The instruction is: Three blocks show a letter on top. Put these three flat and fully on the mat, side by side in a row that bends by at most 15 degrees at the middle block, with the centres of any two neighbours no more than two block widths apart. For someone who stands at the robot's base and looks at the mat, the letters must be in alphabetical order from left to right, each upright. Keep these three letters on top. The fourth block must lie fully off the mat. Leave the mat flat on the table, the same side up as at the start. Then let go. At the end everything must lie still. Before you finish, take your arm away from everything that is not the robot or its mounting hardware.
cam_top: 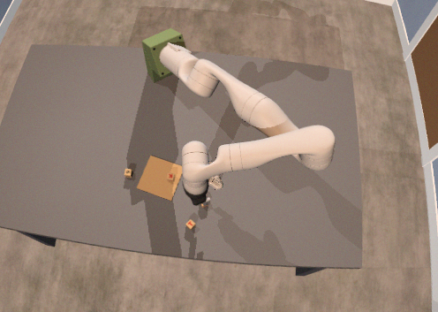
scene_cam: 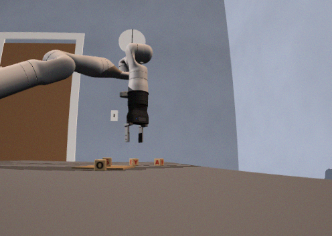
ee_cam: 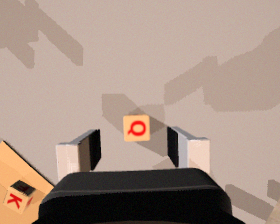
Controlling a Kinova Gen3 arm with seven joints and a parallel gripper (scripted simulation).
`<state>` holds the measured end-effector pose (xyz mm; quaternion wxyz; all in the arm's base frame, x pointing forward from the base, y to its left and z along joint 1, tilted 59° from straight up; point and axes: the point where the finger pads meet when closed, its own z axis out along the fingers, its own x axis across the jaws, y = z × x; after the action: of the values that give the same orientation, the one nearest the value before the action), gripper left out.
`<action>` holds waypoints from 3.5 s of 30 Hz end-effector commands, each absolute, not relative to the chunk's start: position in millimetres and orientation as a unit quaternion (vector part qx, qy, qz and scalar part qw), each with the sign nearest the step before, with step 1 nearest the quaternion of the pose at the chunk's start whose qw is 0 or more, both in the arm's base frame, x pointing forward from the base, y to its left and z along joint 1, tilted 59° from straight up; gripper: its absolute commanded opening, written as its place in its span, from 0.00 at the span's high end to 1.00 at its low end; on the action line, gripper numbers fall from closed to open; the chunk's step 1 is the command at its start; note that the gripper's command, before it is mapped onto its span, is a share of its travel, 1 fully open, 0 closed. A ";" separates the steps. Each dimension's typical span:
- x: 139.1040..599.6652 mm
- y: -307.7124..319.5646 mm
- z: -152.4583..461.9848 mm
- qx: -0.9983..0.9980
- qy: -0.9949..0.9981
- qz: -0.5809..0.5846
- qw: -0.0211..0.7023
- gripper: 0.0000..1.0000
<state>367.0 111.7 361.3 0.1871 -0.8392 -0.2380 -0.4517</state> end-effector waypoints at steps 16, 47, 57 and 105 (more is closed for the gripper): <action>368.4 112.6 364.4 -0.838 -0.236 -0.454 0.188 0.00; 376.9 123.0 356.1 -0.837 -0.239 -0.454 0.190 0.00; 385.3 129.8 349.5 -0.836 -0.241 -0.455 0.188 0.00; 401.5 141.5 336.5 -0.838 -0.240 -0.454 0.187 0.00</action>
<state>400.6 142.5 336.2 0.1878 -0.8385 -0.2409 -0.4512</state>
